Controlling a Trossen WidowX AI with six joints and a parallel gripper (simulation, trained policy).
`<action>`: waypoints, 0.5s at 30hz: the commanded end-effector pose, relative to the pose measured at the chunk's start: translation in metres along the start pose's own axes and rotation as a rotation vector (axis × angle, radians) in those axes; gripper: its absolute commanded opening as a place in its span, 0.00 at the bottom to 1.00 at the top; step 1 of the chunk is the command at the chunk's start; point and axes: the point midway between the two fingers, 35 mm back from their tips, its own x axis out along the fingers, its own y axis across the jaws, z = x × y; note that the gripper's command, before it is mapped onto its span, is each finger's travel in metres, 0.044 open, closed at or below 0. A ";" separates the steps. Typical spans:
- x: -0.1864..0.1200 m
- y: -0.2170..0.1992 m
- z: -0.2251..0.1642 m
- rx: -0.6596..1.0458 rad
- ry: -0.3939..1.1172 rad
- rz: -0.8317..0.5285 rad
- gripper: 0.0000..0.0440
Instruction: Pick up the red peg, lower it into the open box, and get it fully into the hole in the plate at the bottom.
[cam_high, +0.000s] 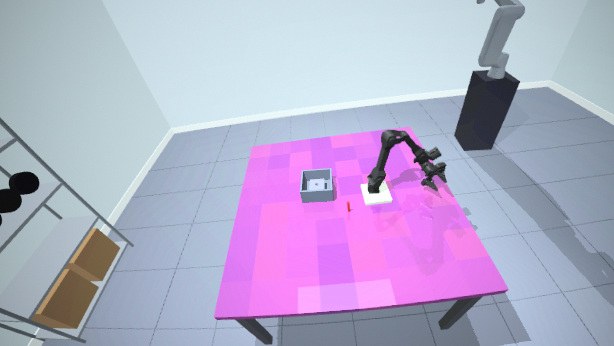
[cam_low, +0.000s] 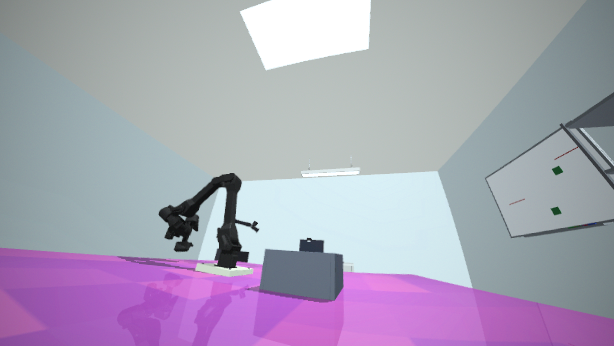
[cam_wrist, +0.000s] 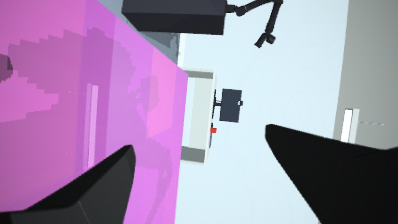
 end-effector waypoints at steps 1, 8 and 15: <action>-0.005 0.000 0.004 -0.006 -0.021 0.003 0.95; -0.075 0.011 0.034 -0.028 -0.248 0.014 1.00; -0.159 0.023 0.047 -0.006 -0.487 0.044 1.00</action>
